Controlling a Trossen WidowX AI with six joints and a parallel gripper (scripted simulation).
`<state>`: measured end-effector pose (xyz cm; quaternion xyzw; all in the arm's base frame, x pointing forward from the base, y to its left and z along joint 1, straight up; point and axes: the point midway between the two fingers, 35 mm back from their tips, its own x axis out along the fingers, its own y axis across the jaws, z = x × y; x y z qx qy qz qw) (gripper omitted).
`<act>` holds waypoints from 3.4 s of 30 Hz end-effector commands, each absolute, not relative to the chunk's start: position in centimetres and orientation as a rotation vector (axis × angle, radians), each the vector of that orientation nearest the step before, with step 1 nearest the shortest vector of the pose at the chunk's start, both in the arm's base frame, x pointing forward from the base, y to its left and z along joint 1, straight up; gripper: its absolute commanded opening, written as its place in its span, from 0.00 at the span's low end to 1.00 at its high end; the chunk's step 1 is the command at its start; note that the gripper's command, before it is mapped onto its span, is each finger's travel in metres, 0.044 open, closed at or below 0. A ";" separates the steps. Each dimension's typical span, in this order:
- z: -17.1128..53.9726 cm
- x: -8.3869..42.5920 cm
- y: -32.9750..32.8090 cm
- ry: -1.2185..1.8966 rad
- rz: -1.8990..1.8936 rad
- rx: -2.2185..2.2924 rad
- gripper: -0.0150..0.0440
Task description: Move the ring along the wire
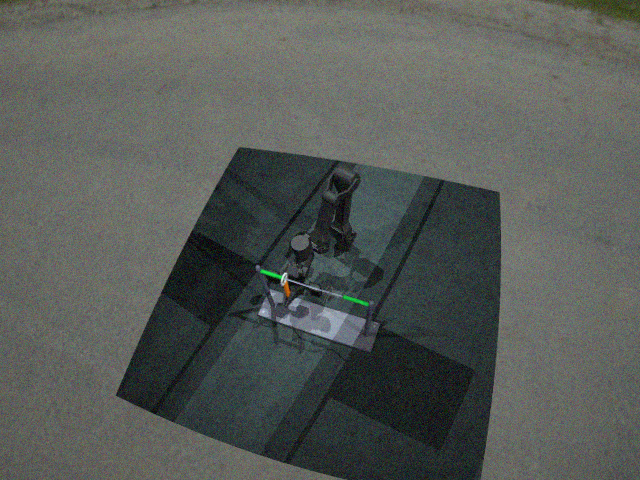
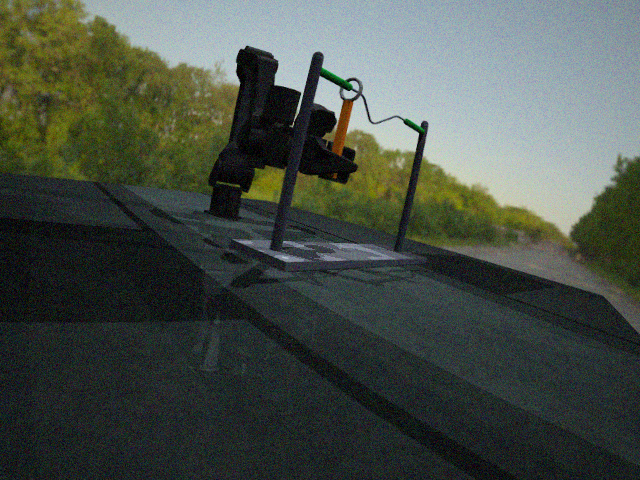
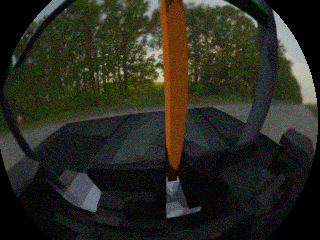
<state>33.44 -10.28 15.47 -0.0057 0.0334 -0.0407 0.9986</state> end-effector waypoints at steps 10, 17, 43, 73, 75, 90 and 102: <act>15.7 33.5 -9.2 0.061 -0.076 -0.032 0.00; 15.7 33.5 -9.0 0.062 -0.061 -0.074 0.00; 16.2 31.9 -10.2 0.221 0.019 -0.389 0.00; 15.3 31.4 -8.9 0.240 0.062 -0.522 0.00; 15.2 31.4 -8.6 0.240 0.060 -0.512 0.00; 13.6 31.1 -5.6 0.231 0.019 -0.334 0.00; 12.8 30.7 -1.6 0.260 -0.044 -0.066 0.00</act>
